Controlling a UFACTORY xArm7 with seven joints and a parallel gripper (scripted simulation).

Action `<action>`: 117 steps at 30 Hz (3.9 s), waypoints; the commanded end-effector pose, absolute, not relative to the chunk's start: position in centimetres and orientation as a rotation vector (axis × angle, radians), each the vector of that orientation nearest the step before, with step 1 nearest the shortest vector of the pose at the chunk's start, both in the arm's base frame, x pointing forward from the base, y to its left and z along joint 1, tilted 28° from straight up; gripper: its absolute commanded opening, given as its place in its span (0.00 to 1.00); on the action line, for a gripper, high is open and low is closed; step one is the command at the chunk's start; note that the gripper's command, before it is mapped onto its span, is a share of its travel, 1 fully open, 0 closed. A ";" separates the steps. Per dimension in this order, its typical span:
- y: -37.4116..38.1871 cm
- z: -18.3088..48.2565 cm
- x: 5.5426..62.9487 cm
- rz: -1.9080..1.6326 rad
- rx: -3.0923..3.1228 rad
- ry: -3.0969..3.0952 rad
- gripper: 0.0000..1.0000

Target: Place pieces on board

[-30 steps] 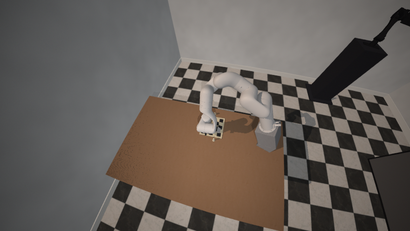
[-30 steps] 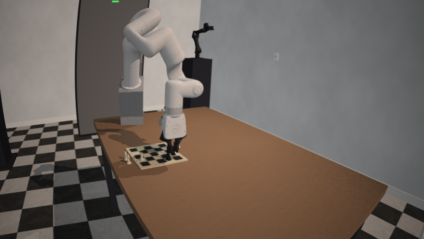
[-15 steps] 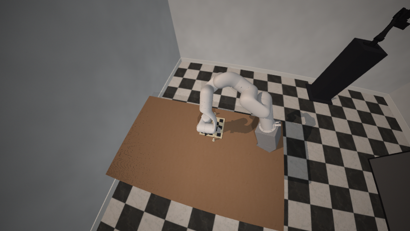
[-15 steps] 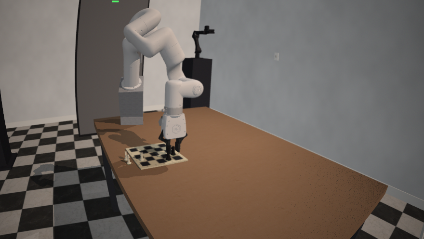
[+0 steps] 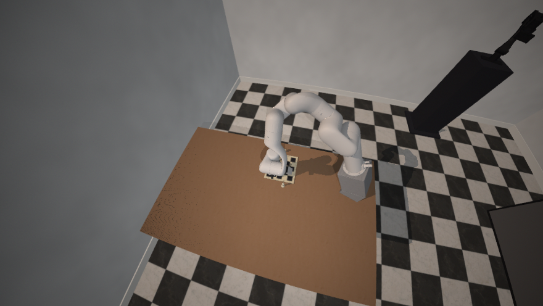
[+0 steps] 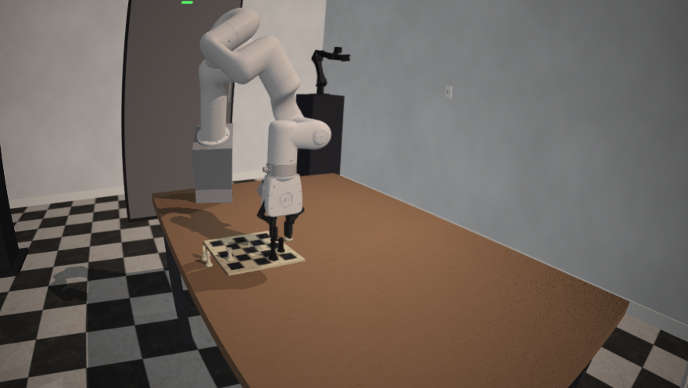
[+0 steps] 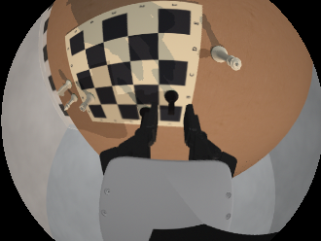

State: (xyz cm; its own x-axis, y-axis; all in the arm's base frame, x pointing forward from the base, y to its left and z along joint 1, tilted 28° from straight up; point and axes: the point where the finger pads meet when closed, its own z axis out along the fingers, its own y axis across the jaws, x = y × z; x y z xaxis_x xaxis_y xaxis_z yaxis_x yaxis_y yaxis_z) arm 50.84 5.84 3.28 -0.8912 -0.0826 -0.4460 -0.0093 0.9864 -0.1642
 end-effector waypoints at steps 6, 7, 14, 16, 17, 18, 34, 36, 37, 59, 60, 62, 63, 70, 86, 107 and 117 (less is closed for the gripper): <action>6.6 7.5 48.8 -0.216 -0.066 2.663 0.37; 6.6 7.9 48.6 -0.216 -0.066 2.663 0.37; 6.8 9.0 48.0 -0.216 -0.066 2.663 0.37; 6.8 9.2 48.0 -0.216 -0.066 2.663 0.37; 6.8 9.2 48.0 -0.216 -0.066 2.663 0.37; 6.8 9.2 47.9 -0.216 -0.066 2.663 0.37; 6.8 9.2 47.9 -0.216 -0.066 2.663 1.00; 6.8 9.2 47.9 -0.216 -0.066 2.663 1.00; 6.8 9.2 47.9 -0.216 -0.066 2.663 1.00; -1.8 13.7 55.0 -0.537 -0.917 2.346 1.00; -2.7 14.2 55.5 -0.565 -0.980 2.318 1.00; -4.3 15.0 56.3 -0.620 -1.107 2.260 1.00; -5.0 15.3 56.5 -0.646 -1.171 2.230 1.00; -8.4 15.8 56.2 -0.773 -1.537 2.036 1.00; -14.2 12.4 49.1 -0.884 -2.472 1.407 1.00; -14.7 12.1 48.3 -0.781 -3.074 0.495 0.37; -14.7 12.1 48.3 -0.781 -3.074 0.495 0.37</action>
State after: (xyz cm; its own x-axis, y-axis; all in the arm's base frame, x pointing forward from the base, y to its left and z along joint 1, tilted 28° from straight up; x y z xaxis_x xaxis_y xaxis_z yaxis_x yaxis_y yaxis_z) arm 48.22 -14.65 11.91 0.8358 -0.2792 0.4727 -0.3098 -0.9507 -0.0137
